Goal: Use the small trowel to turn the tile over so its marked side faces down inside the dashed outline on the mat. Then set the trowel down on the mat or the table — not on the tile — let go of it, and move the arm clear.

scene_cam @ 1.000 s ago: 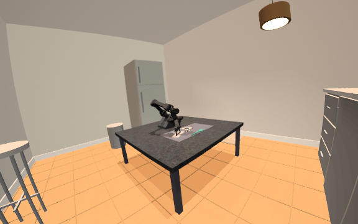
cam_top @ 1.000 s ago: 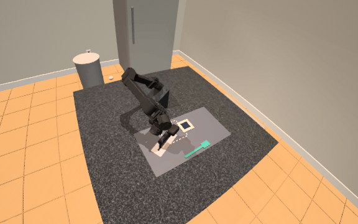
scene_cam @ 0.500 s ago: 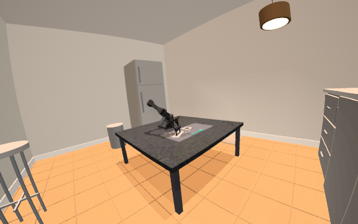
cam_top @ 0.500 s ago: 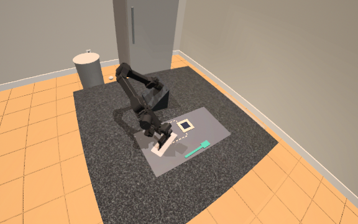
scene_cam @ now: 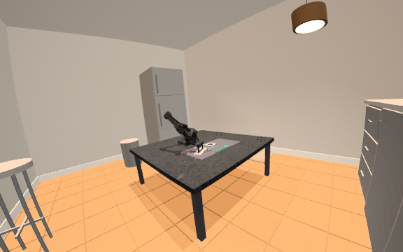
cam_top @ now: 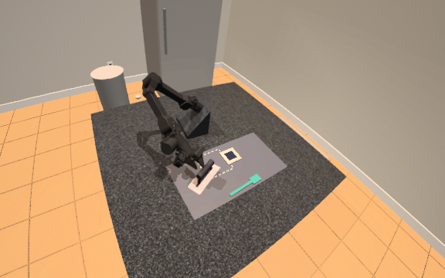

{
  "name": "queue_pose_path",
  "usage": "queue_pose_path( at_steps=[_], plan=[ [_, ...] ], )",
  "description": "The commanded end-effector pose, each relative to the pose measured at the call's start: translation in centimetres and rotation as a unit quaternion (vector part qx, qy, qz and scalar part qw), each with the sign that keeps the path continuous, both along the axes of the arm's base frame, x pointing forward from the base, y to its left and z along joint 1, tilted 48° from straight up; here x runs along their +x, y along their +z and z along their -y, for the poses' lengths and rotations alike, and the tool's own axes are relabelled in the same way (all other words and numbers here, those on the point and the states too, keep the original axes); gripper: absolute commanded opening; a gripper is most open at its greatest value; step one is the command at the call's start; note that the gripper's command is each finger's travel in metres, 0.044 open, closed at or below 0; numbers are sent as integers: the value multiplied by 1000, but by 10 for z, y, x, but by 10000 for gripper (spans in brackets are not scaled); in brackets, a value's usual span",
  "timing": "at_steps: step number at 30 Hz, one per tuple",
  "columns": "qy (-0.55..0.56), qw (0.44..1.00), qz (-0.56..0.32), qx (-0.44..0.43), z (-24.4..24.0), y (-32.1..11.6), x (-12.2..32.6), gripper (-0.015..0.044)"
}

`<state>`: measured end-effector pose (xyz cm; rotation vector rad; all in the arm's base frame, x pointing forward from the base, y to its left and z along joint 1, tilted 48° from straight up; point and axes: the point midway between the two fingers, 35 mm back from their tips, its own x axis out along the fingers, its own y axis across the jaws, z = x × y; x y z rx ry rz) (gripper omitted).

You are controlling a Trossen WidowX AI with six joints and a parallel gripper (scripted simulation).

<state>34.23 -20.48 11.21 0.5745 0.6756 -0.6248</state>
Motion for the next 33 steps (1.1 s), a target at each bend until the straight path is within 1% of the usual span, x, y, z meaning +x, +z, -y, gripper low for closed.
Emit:
queue_pose_path(
  at_steps=[1,33],
  plan=[
    [8,1000,5,-3,1,0,-1,300],
    [8,1000,4,-3,17,-36,31,300]
  ],
)
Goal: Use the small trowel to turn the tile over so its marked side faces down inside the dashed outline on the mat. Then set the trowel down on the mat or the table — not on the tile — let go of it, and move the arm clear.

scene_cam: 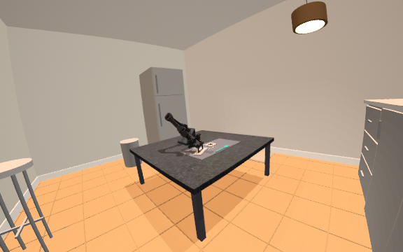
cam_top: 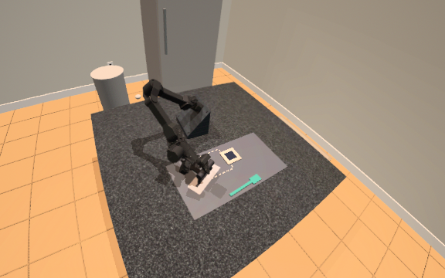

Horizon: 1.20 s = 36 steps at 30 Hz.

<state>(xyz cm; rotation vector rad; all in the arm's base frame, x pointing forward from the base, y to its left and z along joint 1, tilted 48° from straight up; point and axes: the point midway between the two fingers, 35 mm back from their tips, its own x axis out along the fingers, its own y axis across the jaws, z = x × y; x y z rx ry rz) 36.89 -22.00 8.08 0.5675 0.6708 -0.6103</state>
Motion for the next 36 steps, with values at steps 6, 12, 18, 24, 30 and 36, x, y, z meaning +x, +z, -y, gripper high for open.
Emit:
queue_pose_path(
  at_steps=[6,12,18,24,30,36],
  plan=[
    [1,1000,0,0,5,-11,9,300],
    [1,1000,0,0,5,-12,9,169],
    [1,1000,0,0,5,-12,9,109],
    [1,1000,0,0,5,-12,9,69],
    [1,1000,0,0,5,-12,9,29],
    [1,1000,0,0,1,-8,11,0]
  ],
)
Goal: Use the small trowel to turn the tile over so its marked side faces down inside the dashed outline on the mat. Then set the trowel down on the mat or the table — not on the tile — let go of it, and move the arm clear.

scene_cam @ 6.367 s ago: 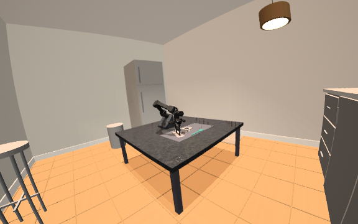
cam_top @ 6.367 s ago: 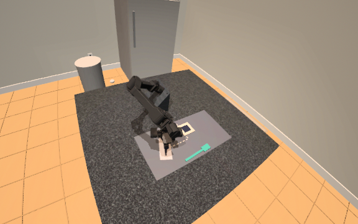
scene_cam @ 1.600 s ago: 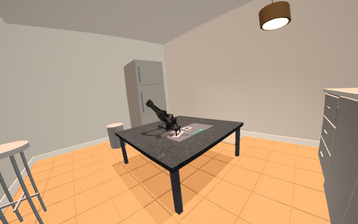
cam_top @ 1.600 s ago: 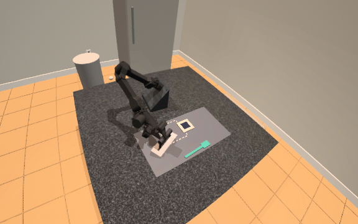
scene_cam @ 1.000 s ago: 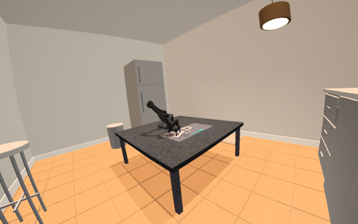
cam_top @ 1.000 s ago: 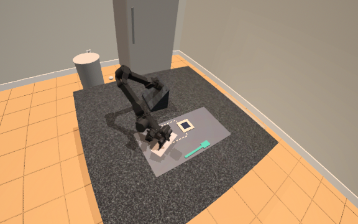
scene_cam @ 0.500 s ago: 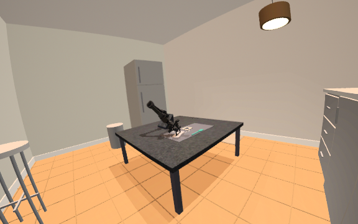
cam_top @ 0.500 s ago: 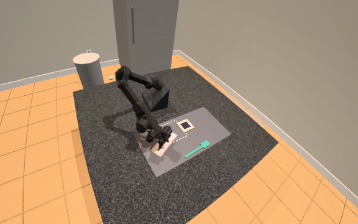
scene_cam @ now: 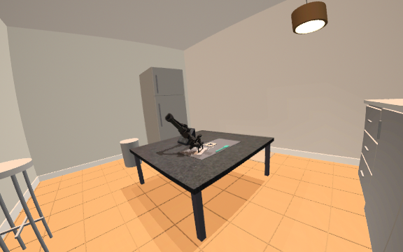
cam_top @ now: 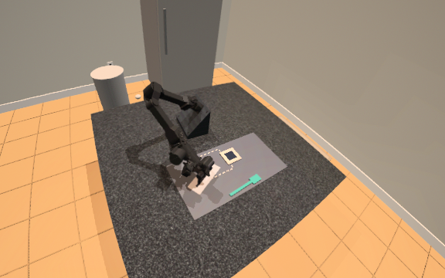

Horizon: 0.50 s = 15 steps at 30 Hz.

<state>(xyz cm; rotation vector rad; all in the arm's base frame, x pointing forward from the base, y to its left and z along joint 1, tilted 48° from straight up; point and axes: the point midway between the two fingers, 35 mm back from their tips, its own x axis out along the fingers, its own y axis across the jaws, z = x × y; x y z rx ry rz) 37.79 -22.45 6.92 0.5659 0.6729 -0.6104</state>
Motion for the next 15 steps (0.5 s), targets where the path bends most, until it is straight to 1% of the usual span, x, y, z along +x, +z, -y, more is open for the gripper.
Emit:
queue_pose_path(
  at_steps=[1,7,15],
  plan=[
    [0,1000,1,0,-9,8,3,0],
    [0,1000,0,2,-43,39,7,0],
    [-2,1000,0,3,-48,35,10,0]
  ],
)
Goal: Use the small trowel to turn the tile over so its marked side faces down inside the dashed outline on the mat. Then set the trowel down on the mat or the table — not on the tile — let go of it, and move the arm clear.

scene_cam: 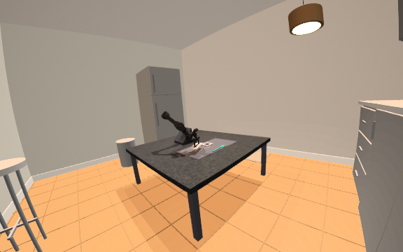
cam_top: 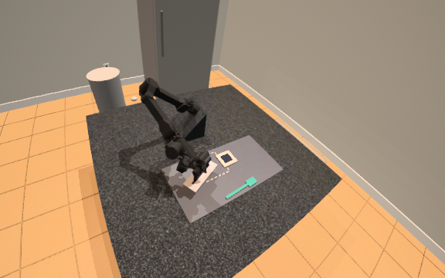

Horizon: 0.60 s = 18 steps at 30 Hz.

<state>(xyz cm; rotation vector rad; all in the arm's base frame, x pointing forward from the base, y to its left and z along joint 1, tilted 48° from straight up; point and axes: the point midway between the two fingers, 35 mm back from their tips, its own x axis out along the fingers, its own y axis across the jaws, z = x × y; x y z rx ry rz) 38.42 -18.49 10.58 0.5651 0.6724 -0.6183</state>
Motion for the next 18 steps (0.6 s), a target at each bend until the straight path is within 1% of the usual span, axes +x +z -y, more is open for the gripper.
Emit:
queue_pose_path(
  at_steps=[1,10,18],
  plan=[
    [0,1000,1,6,-11,-5,6,0],
    [-29,999,-2,21,-55,-59,34,0],
    [-63,998,7,25,-96,-106,47,0]
  ],
)
